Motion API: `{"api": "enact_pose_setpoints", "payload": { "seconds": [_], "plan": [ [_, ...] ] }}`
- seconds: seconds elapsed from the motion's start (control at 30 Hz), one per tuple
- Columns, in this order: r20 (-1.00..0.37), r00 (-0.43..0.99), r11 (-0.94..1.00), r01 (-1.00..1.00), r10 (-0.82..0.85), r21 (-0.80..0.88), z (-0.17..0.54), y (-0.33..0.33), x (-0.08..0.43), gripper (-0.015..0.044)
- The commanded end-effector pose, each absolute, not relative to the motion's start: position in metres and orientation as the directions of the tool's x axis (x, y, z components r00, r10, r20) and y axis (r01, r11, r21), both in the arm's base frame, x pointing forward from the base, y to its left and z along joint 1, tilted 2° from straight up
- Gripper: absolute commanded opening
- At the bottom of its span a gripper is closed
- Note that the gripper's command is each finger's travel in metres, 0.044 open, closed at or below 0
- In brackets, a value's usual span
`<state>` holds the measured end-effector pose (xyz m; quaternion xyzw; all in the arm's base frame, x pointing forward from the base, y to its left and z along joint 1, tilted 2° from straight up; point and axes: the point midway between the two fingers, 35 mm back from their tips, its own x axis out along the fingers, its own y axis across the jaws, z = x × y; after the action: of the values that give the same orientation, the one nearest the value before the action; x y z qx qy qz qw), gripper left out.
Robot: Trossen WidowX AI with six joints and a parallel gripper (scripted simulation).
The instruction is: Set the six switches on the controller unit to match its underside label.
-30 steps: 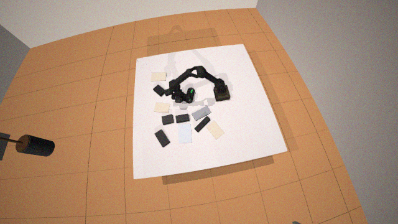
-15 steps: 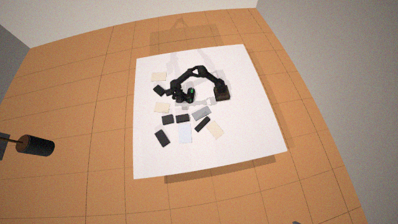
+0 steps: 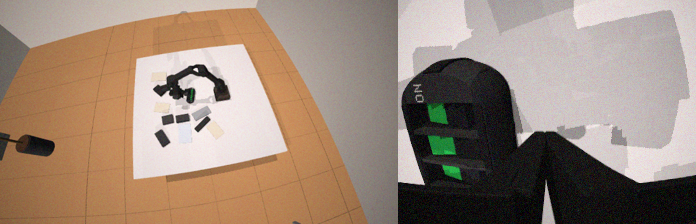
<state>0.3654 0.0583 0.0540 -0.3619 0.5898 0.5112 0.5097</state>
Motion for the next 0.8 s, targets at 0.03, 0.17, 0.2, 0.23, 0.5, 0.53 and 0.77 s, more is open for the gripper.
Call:
{"api": "enact_pose_setpoints", "payload": {
  "seconds": [0.03,0.17,0.2,0.23,0.5,0.53,0.77],
  "plan": [
    [-0.976,-0.199,0.206,-0.955,0.088,0.213,0.058,0.053,0.36,0.0],
    [-0.99,-0.117,0.195,-0.972,0.083,0.131,0.066,0.04,0.343,0.0],
    [-0.992,-0.097,0.193,-0.975,0.081,0.111,0.068,0.036,0.339,0.0],
    [-0.994,-0.076,0.19,-0.978,0.079,0.09,0.069,0.033,0.334,0.0],
    [-0.995,0.086,0.172,-0.982,0.052,-0.076,0.071,0.01,0.292,0.0],
    [-0.993,0.106,0.17,-0.981,0.047,-0.097,0.07,0.007,0.286,0.0],
    [-0.97,0.243,0.152,-0.959,0.008,-0.239,0.057,-0.009,0.246,0.0]
  ]
}}
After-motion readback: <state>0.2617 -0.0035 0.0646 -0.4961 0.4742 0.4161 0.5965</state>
